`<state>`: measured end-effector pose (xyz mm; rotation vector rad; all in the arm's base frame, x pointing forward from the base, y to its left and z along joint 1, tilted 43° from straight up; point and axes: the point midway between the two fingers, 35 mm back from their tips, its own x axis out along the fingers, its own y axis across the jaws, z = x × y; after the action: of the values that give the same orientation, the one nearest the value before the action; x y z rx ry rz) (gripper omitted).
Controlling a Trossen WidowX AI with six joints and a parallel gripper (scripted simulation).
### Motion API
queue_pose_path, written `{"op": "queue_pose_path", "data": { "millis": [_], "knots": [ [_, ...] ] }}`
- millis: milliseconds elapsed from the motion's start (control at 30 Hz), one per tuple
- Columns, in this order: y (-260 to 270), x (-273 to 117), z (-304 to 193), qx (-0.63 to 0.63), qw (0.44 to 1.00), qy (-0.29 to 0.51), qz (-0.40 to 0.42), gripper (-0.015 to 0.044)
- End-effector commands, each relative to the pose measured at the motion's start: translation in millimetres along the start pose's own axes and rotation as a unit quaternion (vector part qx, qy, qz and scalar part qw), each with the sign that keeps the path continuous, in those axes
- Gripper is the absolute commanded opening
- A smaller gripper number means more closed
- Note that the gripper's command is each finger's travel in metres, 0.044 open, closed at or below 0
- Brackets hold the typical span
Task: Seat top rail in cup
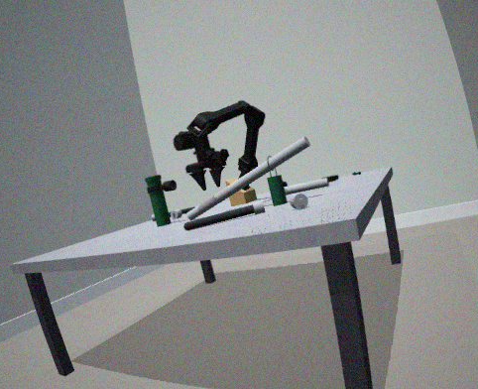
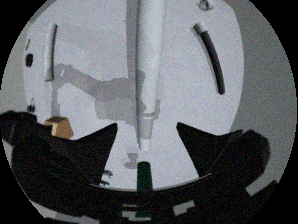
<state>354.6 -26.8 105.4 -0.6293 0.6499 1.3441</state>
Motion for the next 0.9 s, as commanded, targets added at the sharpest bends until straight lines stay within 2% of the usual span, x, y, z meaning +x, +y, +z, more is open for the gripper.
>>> {"op": "queue_pose_path", "data": {
  "millis": [0, 867],
  "knots": [
    [0, 10, 0, 0.003, 1.0, -0.002, -0.003, 0.044],
    [-2, 48, 0, 0.003, 1.0, -0.002, -0.003, 0.044]
  ]
}}
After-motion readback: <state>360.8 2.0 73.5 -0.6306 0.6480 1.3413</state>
